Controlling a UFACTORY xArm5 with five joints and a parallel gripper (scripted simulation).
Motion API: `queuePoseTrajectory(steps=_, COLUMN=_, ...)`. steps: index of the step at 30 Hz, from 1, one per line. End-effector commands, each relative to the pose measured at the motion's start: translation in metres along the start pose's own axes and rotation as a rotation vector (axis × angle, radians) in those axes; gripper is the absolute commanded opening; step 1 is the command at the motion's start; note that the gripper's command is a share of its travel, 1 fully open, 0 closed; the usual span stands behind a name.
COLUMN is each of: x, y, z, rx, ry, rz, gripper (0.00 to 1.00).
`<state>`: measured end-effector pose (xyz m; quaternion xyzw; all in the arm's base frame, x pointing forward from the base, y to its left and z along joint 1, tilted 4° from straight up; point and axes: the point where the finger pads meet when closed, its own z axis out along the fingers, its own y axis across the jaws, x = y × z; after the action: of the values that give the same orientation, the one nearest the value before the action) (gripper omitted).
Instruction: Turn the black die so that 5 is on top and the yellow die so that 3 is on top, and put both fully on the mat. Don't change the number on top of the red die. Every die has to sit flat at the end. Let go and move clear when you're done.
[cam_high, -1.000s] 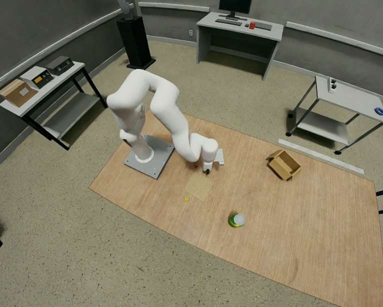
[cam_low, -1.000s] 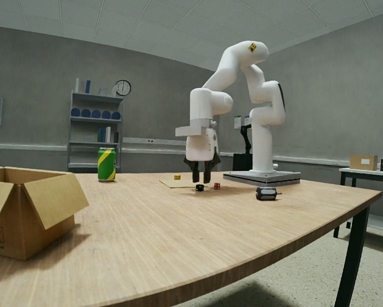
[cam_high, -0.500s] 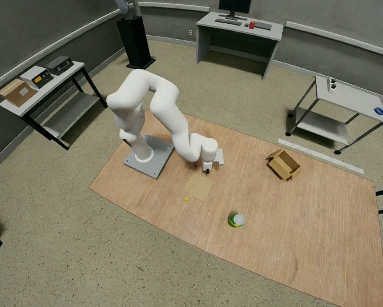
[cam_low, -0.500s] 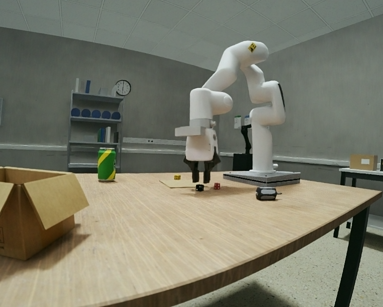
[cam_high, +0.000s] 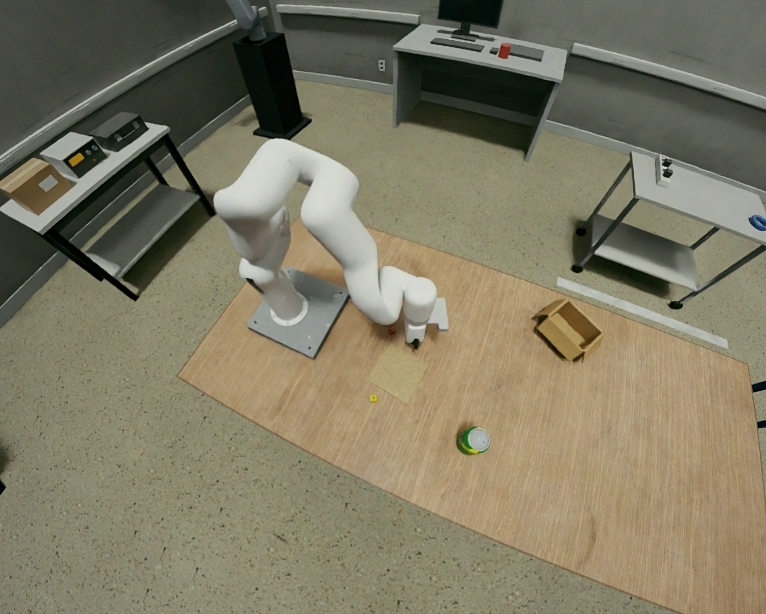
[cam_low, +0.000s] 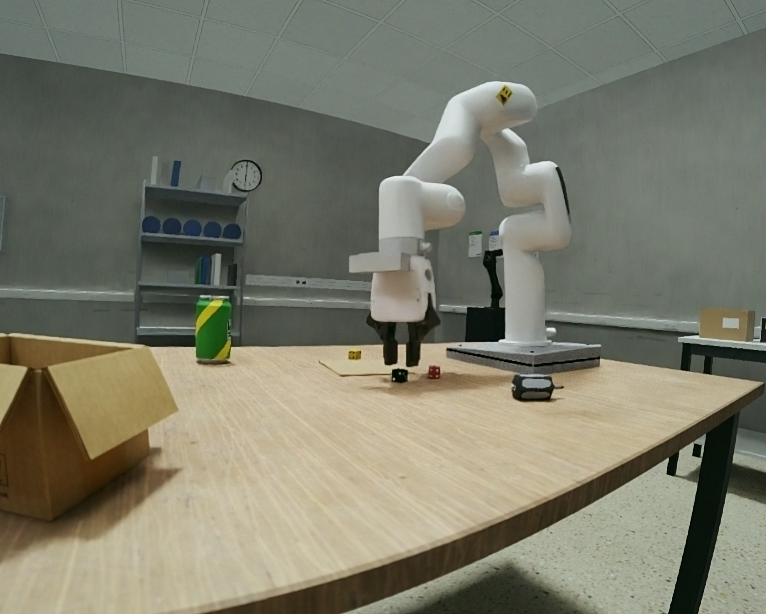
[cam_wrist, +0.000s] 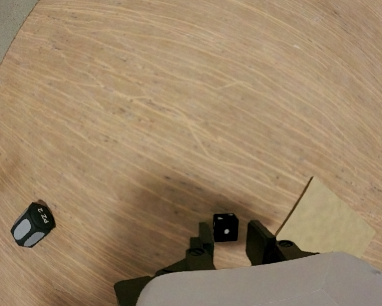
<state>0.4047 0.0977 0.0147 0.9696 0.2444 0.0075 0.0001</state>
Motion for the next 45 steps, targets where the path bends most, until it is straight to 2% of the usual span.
queuePoseTrajectory(steps=1, x=0.001, y=0.0, z=-0.001, rx=-0.001, ry=0.003, rz=0.0, gripper=0.36)
queuePoseTrajectory(steps=29, x=0.001, y=0.0, z=0.0, rx=-0.001, ry=0.003, rz=0.0, gripper=0.36)
queuePoseTrajectory(steps=45, x=0.001, y=0.001, z=0.016, rx=-0.001, ry=0.004, rz=0.0, gripper=0.36)
